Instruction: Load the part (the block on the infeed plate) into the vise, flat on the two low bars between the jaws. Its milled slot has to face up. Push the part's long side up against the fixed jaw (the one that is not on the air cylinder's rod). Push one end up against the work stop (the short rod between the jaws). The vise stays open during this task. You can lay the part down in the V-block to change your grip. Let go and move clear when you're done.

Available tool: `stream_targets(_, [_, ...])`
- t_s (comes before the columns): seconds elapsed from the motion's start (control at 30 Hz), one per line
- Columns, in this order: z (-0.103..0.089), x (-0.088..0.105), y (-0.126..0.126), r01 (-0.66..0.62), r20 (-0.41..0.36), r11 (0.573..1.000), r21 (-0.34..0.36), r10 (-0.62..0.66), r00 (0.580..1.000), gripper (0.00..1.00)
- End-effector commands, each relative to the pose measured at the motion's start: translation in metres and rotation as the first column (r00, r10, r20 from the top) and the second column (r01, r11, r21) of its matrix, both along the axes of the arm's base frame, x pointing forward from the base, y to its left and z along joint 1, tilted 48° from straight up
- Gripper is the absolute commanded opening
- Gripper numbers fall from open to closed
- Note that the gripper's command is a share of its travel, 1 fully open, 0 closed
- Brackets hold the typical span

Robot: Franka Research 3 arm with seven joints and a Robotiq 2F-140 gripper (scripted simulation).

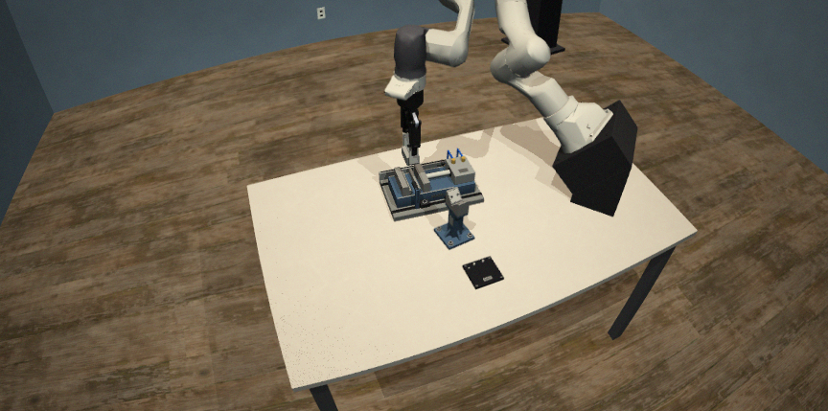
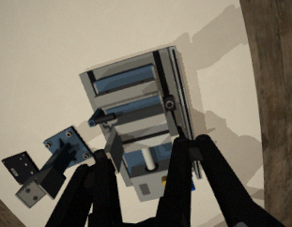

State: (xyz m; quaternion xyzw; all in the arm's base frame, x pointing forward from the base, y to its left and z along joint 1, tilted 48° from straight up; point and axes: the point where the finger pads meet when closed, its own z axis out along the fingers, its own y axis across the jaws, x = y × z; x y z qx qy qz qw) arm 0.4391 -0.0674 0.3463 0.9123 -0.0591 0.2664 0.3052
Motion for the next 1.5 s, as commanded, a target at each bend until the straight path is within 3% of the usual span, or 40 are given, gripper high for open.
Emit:
stream_targets(0.0, [-0.0016,0.0047,-0.0009,-0.001,0.014,1.000,0.006,0.001,1.000,0.00])
stream_targets(1.47, [-0.0104,0.0107,-0.0083,-0.001,0.014,1.000,0.006,0.001,1.000,0.00])
